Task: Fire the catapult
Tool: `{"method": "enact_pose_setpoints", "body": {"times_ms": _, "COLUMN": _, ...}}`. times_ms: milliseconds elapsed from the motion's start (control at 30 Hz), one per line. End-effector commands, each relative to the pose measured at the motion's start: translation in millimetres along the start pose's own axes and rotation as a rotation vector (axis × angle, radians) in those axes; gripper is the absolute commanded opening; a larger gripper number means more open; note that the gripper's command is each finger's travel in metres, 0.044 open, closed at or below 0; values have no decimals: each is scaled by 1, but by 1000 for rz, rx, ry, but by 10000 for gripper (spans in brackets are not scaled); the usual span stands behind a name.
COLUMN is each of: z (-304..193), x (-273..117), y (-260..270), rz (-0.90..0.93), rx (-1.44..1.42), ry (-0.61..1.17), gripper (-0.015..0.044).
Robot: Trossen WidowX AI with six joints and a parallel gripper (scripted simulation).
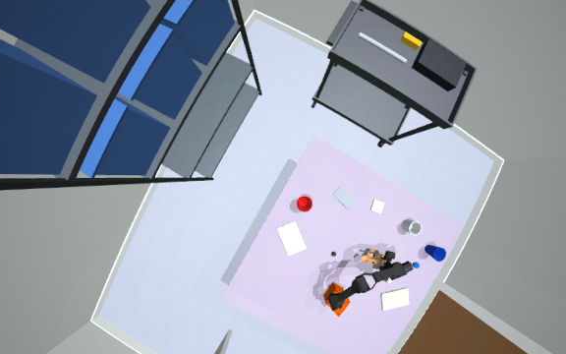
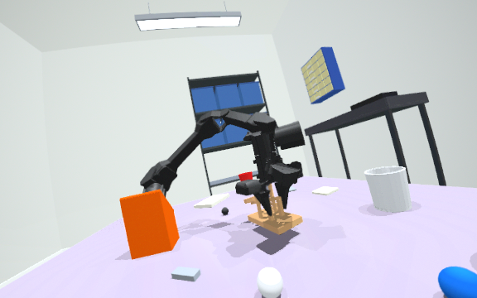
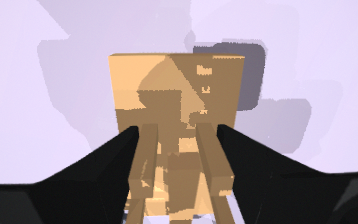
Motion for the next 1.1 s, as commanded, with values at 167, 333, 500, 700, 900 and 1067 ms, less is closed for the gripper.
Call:
{"method": "enact_pose_setpoints", "body": {"times_ms": 167, "z": 1, "x": 11, "y": 1, "rz": 12, "rx": 5, "ry": -3, "gripper": 0}}
{"method": "enact_pose_setpoints", "body": {"times_ms": 333, "z": 0, "x": 19, "y": 1, "rz": 12, "rx": 5, "ry": -2, "gripper": 0}}
{"method": "enact_pose_setpoints", "body": {"times_ms": 500, "z": 0, "x": 24, "y": 1, "rz": 1, "rx": 0, "ry": 0, "gripper": 0}}
{"method": "enact_pose_setpoints", "body": {"times_ms": 700, "z": 0, "x": 24, "y": 1, "rz": 1, "rx": 0, "ry": 0, "gripper": 26}}
{"method": "enact_pose_setpoints", "body": {"times_ms": 900, "z": 0, "x": 24, "y": 1, "rz": 1, "rx": 0, "ry": 0, "gripper": 184}}
{"method": "enact_pose_setpoints", "body": {"times_ms": 1067, "z": 0, "x": 24, "y": 1, "rz": 1, "rx": 0, "ry": 0, "gripper": 315}}
Point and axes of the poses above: the point midway between the two fingers, 35 mm back from their tips, its own x axis out along the fingers, its own y axis across the jaws, z = x × y, the point moved 7 cm from there along -x, back along the fingers, and after that the axes turned 9 degrees about -x, right-handed, at the moved point
